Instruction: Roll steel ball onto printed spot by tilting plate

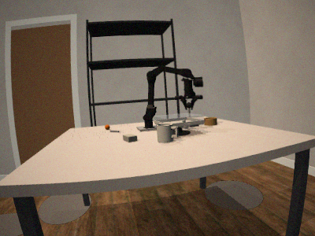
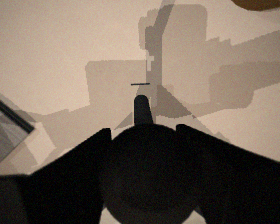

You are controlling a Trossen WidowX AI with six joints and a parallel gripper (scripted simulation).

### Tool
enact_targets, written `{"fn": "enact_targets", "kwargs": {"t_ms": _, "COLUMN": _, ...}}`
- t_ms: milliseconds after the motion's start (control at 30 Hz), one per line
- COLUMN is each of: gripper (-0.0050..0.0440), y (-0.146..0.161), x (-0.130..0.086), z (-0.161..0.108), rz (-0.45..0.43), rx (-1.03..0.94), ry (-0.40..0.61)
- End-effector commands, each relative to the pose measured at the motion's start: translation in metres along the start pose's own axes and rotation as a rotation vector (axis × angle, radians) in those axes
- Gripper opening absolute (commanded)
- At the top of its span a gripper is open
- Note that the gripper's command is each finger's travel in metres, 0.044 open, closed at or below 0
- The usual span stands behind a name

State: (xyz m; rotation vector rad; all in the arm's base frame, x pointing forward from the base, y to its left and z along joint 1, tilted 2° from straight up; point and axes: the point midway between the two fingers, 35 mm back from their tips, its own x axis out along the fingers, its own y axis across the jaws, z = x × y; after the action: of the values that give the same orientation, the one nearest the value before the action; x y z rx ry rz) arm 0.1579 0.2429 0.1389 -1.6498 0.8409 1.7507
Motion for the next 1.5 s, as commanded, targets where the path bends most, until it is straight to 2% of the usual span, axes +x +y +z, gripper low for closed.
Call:
{"fn": "enact_targets", "kwargs": {"t_ms": 0, "gripper": 0.015, "y": -0.0004, "x": 0.0004, "z": -0.0006, "rz": -0.001, "rx": -0.002, "ry": 0.003}}
{"fn": "enact_targets", "kwargs": {"t_ms": 1467, "gripper": 0.015, "y": 0.0002, "x": 0.0001, "z": -0.0007, "rz": -0.006, "rx": -0.002, "ry": 0.002}}
